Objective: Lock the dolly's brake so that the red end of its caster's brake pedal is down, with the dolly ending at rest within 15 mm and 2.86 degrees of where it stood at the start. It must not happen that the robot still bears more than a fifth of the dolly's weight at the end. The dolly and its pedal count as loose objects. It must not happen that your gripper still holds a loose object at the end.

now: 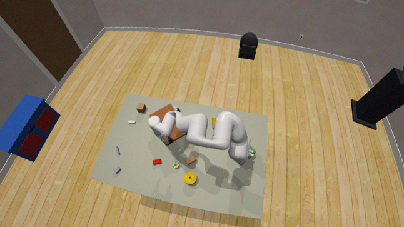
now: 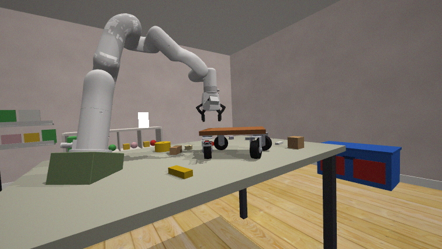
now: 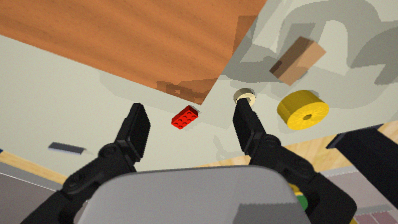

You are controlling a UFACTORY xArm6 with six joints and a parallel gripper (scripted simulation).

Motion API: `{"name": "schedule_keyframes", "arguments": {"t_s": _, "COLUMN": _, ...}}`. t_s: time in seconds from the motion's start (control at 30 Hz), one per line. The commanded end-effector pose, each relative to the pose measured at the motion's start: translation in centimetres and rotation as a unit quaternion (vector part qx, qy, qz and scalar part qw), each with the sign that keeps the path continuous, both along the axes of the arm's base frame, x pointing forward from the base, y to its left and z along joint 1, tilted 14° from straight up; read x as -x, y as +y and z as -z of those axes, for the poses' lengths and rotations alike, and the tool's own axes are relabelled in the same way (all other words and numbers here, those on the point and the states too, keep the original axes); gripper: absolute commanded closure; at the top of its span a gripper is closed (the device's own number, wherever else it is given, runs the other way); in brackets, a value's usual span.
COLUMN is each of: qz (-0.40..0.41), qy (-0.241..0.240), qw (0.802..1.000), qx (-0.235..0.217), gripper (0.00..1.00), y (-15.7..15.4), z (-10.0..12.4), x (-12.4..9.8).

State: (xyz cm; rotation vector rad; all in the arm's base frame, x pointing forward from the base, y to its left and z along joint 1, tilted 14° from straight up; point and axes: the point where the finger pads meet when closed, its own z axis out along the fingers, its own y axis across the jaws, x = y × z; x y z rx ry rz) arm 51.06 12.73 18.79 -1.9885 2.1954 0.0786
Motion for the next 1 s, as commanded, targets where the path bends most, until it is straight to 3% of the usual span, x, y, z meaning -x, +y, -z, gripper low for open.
{"name": "schedule_keyframes", "arguments": {"t_s": 0.0, "qz": 0.0, "qy": -0.002, "qw": 1.0, "qx": 0.0, "gripper": 0.0, "y": 0.0, "z": -0.2, "x": -0.1}}
{"name": "schedule_keyframes", "arguments": {"t_s": 0.53, "qz": 0.0, "qy": -0.002, "qw": 1.0, "qx": 0.0, "gripper": 0.0, "y": 0.0, "z": -0.2, "x": -0.1}}
{"name": "schedule_keyframes", "arguments": {"t_s": 0.57, "qz": 0.001, "qy": -0.002, "qw": 1.0, "qx": 0.0, "gripper": 1.0, "y": 0.0, "z": -0.2, "x": -0.1}}
{"name": "schedule_keyframes", "arguments": {"t_s": 0.7, "qz": 0.047, "qy": 0.006, "qw": 0.999, "qx": -0.006, "gripper": 1.0, "y": -1.6, "z": -0.2, "x": 0.1}}
{"name": "schedule_keyframes", "arguments": {"t_s": 0.8, "qz": 0.151, "qy": 0.025, "qw": 0.988, "qx": -0.018, "gripper": 1.0, "y": -5.1, "z": -0.1, "x": 0.9}}
{"name": "schedule_keyframes", "arguments": {"t_s": 0.97, "qz": 0.205, "qy": 0.034, "qw": 0.978, "qx": -0.024, "gripper": 1.0, "y": -6.7, "z": 0.0, "x": 1.4}}
